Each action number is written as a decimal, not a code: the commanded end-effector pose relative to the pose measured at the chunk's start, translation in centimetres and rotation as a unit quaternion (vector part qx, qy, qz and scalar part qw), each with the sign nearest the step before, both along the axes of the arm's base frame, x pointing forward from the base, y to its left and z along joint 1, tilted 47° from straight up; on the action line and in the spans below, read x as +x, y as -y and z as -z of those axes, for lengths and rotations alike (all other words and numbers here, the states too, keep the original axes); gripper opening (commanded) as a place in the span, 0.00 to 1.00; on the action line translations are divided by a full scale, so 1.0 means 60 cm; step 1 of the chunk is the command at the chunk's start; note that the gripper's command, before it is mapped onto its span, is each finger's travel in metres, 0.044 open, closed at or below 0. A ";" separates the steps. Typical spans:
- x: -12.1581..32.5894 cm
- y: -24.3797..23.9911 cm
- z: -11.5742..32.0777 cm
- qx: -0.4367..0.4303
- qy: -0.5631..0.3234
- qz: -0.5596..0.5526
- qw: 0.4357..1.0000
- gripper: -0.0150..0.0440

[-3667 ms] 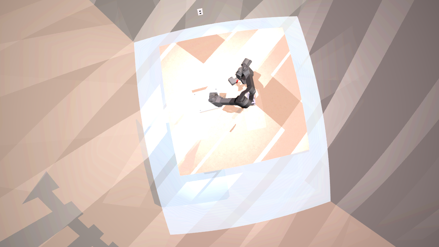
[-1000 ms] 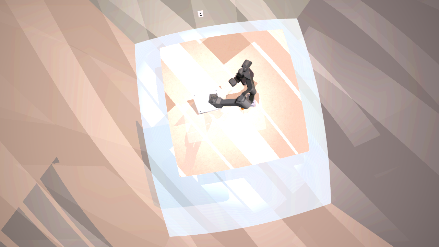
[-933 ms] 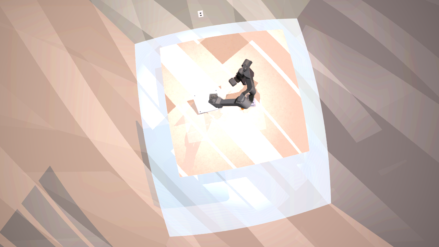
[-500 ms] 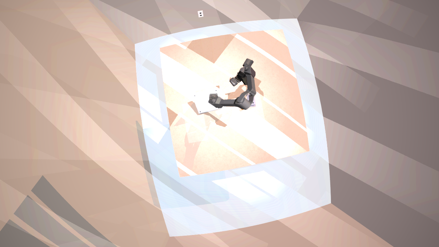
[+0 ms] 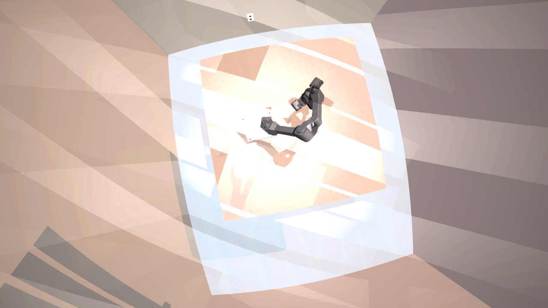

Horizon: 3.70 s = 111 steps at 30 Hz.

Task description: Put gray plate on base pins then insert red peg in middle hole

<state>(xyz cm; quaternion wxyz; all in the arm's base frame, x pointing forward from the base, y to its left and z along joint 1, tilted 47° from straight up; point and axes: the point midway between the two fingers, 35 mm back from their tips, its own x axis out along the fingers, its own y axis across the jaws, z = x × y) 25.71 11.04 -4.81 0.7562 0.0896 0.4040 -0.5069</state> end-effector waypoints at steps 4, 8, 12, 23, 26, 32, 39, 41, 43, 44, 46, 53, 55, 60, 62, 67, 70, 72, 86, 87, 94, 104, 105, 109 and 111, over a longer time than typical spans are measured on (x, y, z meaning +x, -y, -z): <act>0.028 0.011 -0.027 0.003 0.004 -0.004 1.000 0.25; 0.040 0.019 -0.039 0.004 0.004 -0.004 1.000 0.25; 0.052 0.029 -0.052 0.004 0.005 -0.004 1.000 0.25; 0.082 0.057 -0.088 0.003 0.008 -0.004 1.000 0.25; 0.090 0.066 -0.099 0.002 0.008 -0.004 1.000 0.25; 0.104 0.084 -0.120 0.000 0.010 -0.004 1.000 0.25; 0.118 0.107 -0.145 -0.003 0.012 -0.003 1.000 0.25; 0.121 0.114 -0.152 -0.005 0.012 -0.002 1.000 0.25; 0.125 0.121 -0.160 -0.006 0.013 -0.002 1.000 0.25; 0.127 0.124 -0.163 -0.007 0.013 -0.002 1.000 0.25; 0.130 0.132 -0.171 -0.008 0.013 -0.001 1.000 0.25; 0.135 0.144 -0.184 -0.011 0.014 0.000 1.000 0.25; 0.134 0.146 -0.185 -0.011 0.014 0.000 1.000 0.25; 0.134 0.147 -0.185 -0.011 0.014 0.000 1.000 0.25; 0.134 0.147 -0.185 -0.011 0.014 0.000 1.000 0.25; 0.134 0.147 -0.185 -0.011 0.014 0.000 1.000 0.25; 0.134 0.147 -0.185 -0.011 0.014 0.000 1.000 0.25; 0.134 0.147 -0.185 -0.011 0.014 0.000 1.000 0.25; 0.134 0.147 -0.183 -0.008 0.015 0.001 1.000 0.25; 0.135 0.148 -0.182 -0.009 0.015 0.001 1.000 0.25; 0.137 0.161 -0.173 -0.010 0.015 0.000 1.000 0.25; 0.138 0.166 -0.170 -0.009 0.015 0.003 1.000 0.25; 0.138 0.166 -0.170 -0.009 0.015 0.003 1.000 0.25; 0.138 0.166 -0.170 -0.009 0.015 0.003 1.000 0.25; 0.138 0.166 -0.170 -0.009 0.015 0.003 1.000 0.25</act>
